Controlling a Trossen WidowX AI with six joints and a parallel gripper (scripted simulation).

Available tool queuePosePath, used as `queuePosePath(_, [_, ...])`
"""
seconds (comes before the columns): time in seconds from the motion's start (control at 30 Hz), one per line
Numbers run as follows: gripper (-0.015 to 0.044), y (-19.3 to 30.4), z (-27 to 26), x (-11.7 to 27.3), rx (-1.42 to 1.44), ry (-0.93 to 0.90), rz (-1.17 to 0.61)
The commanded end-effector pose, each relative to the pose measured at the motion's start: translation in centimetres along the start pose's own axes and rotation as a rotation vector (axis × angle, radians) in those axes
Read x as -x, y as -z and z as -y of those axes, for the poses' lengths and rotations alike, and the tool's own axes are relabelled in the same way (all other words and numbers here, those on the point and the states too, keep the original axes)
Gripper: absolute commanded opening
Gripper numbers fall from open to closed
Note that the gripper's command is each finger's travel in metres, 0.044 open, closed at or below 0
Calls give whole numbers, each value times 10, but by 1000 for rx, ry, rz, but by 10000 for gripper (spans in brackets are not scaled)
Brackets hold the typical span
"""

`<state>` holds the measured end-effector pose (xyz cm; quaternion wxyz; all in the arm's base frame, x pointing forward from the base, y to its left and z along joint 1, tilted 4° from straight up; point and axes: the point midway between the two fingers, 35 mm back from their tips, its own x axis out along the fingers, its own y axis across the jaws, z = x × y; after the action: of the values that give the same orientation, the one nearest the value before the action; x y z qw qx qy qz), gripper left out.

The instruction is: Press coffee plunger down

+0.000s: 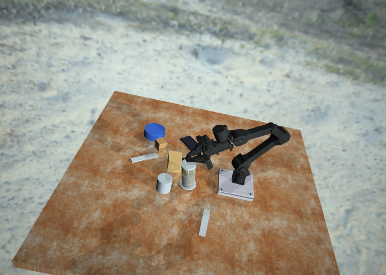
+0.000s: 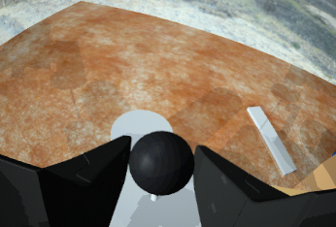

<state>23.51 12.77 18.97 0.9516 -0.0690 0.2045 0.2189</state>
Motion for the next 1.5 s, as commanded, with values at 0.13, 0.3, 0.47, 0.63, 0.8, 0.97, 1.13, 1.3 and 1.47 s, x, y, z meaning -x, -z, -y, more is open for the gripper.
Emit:
queuePosePath(0.13, [127,6,0,-4,9,3,-26])
queuePosePath(0.3, [127,6,0,-5,9,3,-26])
queuePosePath(0.47, [127,5,0,-5,9,3,-26])
queuePosePath(0.63, [127,4,0,-5,9,3,-26])
queuePosePath(0.8, [127,4,0,-6,9,3,-26])
queuePosePath(0.97, [127,0,0,-4,2,1,-9])
queuePosePath(1.13, [153,0,0,-4,2,1,-9])
queuePosePath(1.3, [284,0,0,-4,2,1,-9])
queuePosePath(1.47, [416,0,0,-4,2,1,-9])
